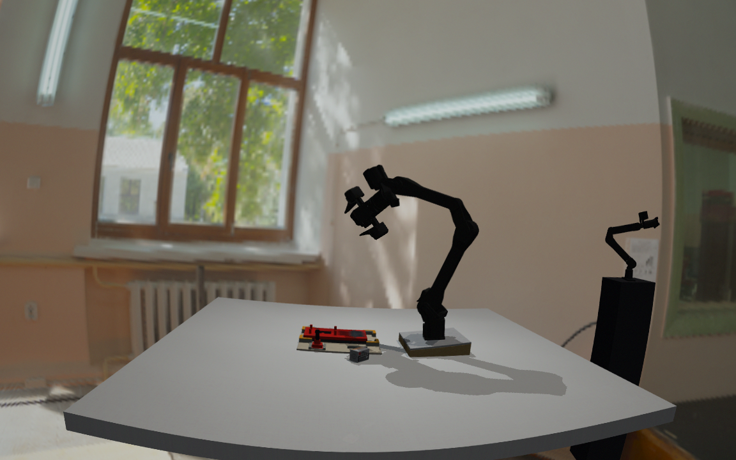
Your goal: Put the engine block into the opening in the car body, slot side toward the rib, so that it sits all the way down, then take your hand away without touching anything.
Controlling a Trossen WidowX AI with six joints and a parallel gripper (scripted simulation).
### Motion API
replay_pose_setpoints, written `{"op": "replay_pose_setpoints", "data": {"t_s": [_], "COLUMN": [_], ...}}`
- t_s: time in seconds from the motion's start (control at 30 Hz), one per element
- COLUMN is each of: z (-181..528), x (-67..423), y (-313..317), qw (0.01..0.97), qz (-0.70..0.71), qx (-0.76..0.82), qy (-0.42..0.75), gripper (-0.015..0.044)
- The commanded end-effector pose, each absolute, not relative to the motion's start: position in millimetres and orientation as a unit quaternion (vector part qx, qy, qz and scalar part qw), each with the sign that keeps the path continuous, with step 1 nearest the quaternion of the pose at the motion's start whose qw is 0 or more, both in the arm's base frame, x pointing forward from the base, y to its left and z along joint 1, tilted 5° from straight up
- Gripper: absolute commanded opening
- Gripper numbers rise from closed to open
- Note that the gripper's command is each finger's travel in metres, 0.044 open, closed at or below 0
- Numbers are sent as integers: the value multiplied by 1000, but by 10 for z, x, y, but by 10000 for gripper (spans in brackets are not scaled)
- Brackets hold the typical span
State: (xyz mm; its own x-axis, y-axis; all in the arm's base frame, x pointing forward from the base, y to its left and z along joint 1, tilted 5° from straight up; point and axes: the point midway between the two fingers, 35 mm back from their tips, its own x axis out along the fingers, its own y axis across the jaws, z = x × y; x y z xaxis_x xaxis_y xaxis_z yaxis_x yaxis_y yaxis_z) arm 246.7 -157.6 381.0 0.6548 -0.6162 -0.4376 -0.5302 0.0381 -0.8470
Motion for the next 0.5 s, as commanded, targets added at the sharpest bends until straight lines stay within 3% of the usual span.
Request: {"op": "replay_pose_setpoints", "data": {"t_s": [0.0,0.47], "z": [3576,2792], "x": [2681,3102], "y": [-1343,-344], "qw": [586,531], "qz": [31,251], "qx": [-706,-739], "qy": [396,329], "gripper": [440,440]}}
